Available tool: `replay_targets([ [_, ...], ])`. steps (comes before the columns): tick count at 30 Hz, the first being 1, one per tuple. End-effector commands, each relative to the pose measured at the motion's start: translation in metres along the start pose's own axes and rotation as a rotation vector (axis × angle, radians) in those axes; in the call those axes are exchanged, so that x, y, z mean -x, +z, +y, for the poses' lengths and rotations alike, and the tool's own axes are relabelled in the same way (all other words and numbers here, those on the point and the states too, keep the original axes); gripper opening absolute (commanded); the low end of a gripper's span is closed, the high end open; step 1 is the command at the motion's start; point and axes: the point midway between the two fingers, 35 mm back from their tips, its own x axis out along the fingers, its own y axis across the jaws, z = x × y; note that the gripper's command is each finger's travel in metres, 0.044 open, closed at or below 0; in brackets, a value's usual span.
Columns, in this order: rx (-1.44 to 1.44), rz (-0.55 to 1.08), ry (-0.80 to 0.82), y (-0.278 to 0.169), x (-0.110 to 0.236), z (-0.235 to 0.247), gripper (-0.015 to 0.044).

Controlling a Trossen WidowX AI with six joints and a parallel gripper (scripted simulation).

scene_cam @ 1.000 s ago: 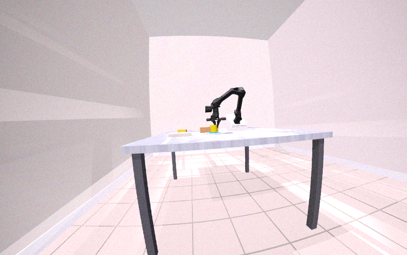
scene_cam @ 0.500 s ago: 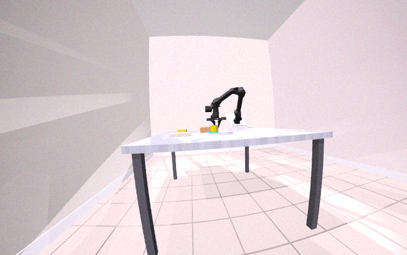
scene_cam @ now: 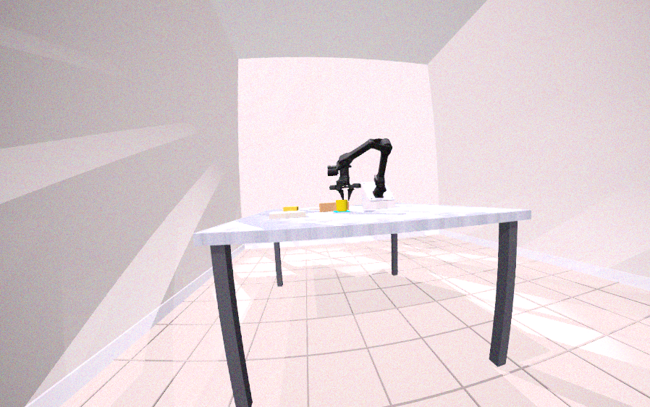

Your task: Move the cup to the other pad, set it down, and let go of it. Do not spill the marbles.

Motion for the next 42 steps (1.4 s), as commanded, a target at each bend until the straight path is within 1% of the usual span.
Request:
replay_targets([
  [1,0.006,0.0,-0.006,0.001,0.008,-0.001,0.0146],
  [17,0.004,-0.002,-0.005,-0.002,0.028,0.002,0.0146],
  [18,-0.003,-0.002,0.001,-0.002,0.023,0.002,0.0173],
  [28,-0.003,-0.002,0.0,-0.002,0.027,0.001,0.0435],
  [42,0.001,0.001,-0.005,-0.002,0.076,0.001,0.044],
])
